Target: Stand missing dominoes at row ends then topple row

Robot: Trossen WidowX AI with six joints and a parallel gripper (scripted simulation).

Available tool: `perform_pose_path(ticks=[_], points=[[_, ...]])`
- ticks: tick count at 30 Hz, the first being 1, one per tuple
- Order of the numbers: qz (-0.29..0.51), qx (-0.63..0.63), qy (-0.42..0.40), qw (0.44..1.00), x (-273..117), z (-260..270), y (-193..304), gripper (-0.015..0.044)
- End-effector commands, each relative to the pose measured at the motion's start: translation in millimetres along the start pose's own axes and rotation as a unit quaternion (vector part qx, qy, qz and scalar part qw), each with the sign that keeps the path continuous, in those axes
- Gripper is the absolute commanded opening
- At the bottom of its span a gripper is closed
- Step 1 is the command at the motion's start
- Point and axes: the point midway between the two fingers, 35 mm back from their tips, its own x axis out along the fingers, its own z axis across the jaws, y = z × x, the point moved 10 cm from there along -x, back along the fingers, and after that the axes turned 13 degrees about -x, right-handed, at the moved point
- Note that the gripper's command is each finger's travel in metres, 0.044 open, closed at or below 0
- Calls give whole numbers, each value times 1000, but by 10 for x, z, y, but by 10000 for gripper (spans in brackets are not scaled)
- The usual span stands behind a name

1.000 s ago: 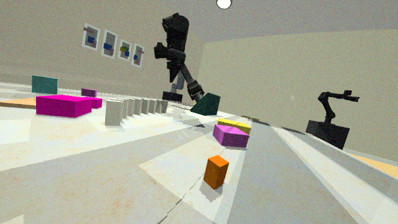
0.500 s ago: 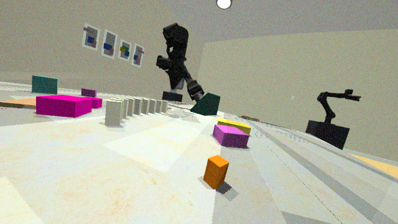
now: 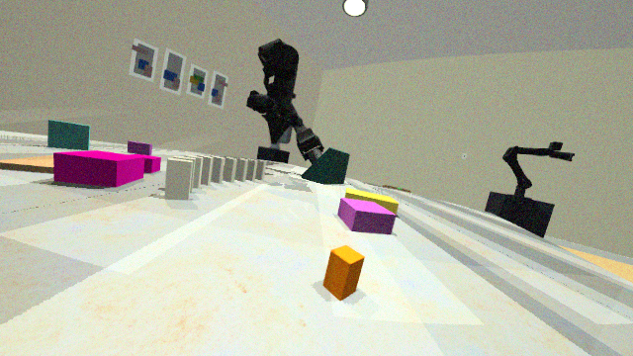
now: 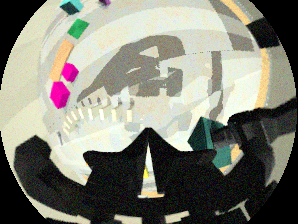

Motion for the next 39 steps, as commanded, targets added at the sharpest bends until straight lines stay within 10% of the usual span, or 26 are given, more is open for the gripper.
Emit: perform_pose_path(ticks=[1,28,39], points=[[-2,3,0,1000,13,-5,4,0],[-2,3,0,1000,13,-5,4,0],[-3,3,1,1000,814,-11,-13,0]])
